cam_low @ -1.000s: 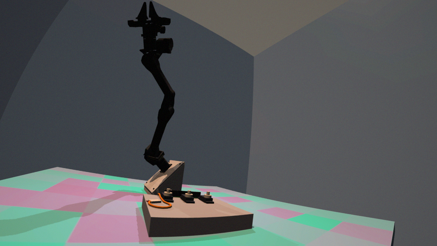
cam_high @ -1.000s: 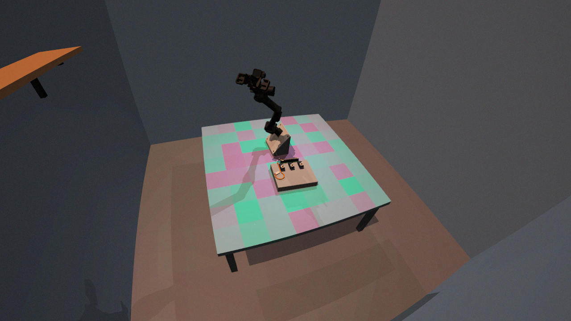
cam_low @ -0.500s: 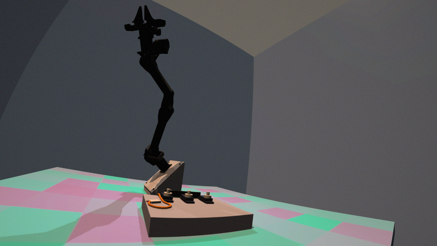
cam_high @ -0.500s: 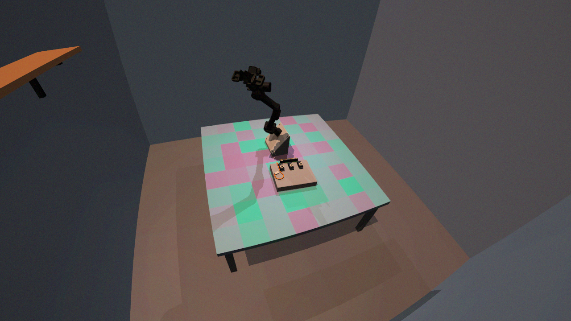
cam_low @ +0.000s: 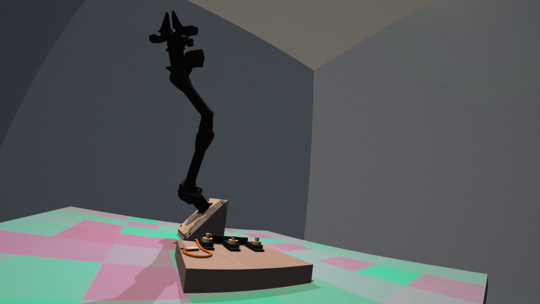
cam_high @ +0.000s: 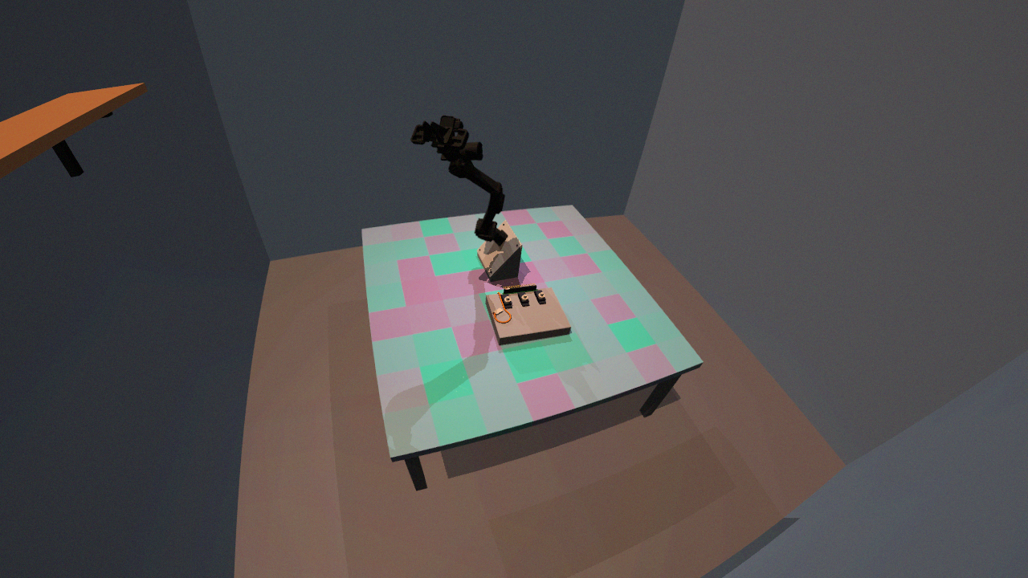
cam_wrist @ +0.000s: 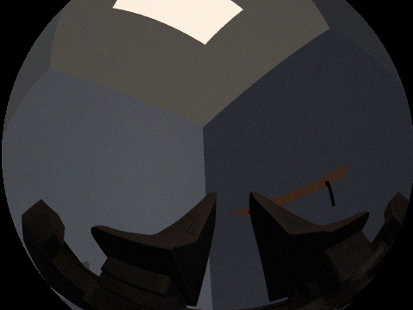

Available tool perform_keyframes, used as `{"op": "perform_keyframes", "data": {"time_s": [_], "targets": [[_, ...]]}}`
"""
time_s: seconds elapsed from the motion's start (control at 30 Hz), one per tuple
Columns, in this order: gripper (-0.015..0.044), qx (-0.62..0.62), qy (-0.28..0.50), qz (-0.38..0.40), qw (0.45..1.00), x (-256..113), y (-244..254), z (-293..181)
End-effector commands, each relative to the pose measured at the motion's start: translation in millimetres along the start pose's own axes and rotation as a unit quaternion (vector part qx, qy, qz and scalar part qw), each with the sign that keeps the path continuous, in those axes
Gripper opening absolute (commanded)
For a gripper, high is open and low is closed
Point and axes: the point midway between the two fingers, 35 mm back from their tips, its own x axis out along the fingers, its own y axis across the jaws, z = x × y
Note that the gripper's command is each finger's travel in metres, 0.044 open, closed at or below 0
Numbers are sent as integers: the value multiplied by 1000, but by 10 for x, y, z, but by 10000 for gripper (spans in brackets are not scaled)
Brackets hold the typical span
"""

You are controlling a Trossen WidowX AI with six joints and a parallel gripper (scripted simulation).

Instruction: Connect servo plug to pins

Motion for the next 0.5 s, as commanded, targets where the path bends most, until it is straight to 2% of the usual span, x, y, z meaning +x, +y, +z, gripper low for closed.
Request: {"op": "perform_keyframes", "data": {"time_s": [0.0,0.47], "targets": [[115,1,-1,-13,1000,-21,-136,29],[115,18,-9,-39,999,-94,-423,149]]}}
